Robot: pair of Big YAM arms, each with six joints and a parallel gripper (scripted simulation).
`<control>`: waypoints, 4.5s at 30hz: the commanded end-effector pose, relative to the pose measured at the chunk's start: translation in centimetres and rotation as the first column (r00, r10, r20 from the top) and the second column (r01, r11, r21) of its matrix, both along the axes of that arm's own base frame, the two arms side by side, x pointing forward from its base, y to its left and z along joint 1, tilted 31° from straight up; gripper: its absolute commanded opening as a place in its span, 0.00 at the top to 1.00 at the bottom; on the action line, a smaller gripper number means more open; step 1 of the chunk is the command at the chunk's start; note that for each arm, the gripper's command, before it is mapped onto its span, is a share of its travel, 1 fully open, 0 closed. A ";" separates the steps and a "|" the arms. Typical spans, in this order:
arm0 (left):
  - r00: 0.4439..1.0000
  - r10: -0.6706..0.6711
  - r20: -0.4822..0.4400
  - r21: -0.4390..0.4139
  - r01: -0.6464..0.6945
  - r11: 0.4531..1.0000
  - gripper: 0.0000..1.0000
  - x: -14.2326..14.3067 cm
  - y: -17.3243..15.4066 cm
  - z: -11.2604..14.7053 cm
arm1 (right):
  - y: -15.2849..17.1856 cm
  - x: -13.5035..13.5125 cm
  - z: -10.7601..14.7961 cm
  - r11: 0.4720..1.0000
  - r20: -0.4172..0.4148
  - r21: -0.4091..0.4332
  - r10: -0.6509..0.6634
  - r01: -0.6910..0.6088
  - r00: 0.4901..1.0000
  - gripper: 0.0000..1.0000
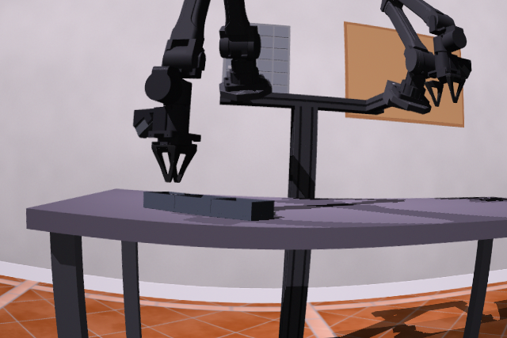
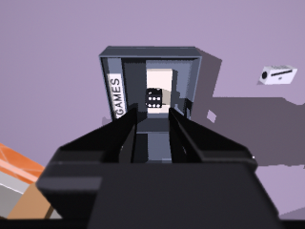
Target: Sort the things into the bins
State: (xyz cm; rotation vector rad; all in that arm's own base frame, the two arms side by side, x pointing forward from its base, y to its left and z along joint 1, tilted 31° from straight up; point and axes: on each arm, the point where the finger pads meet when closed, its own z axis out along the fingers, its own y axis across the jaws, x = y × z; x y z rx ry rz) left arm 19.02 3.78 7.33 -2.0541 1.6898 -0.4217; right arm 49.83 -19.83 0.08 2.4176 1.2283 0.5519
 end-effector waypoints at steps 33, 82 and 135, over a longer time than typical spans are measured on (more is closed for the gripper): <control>1.000 0.017 -0.008 -0.009 -0.017 1.000 0.00 -0.4 0.1 -0.2 | 2.1 -18.0 -8.3 0.949 -0.001 0.166 -0.272 0.269 0.962 0.63; 1.000 0.017 -0.008 -0.009 -0.017 1.000 0.00 -0.4 0.1 -0.2 | 1.6 -14.1 -11.5 0.950 0.017 0.166 -0.270 0.263 0.963 0.63; 1.000 0.017 -0.008 -0.009 -0.017 1.000 0.00 -0.4 0.1 -0.2 | 1.2 -13.4 -13.7 0.950 0.009 0.165 -0.271 0.266 0.962 0.82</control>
